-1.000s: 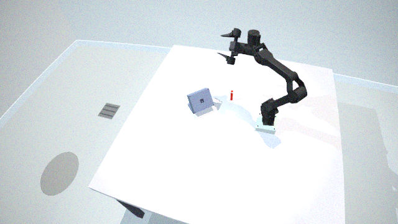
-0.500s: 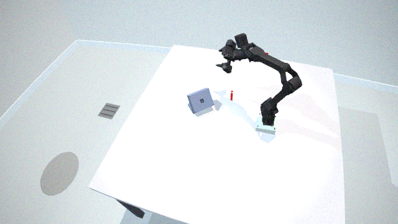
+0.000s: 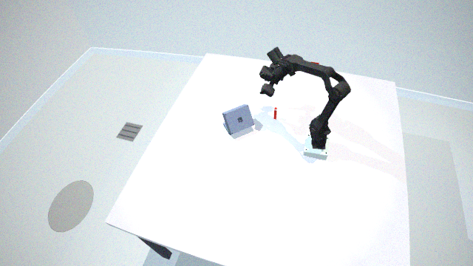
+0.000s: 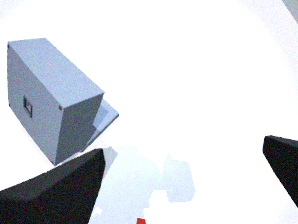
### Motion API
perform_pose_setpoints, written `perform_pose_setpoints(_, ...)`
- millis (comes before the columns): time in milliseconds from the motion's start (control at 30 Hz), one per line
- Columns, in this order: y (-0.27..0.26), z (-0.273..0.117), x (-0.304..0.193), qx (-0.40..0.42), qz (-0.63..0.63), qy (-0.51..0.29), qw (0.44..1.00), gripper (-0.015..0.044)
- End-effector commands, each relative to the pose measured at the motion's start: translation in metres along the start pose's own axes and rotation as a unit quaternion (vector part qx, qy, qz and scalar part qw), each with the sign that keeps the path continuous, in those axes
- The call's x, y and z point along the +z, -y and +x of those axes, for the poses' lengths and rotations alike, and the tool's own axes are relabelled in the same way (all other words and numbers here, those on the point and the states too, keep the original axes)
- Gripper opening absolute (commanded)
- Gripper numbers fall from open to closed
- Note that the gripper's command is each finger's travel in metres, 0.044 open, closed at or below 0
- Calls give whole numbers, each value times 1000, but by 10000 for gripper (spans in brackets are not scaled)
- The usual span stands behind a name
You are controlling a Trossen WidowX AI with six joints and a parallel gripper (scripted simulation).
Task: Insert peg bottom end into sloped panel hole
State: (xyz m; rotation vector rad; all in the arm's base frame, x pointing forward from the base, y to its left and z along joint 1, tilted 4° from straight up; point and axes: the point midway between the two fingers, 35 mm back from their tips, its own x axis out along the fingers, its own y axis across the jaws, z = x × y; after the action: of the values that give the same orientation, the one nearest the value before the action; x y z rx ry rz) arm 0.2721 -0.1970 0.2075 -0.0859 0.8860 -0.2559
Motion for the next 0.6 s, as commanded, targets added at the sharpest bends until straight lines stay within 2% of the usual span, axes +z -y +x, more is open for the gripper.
perform_pose_setpoints(0,-6,10,-17,11,31,-57,998,440)
perform_pose_setpoints(567,-32,26,-91,26,121,-308,943,440)
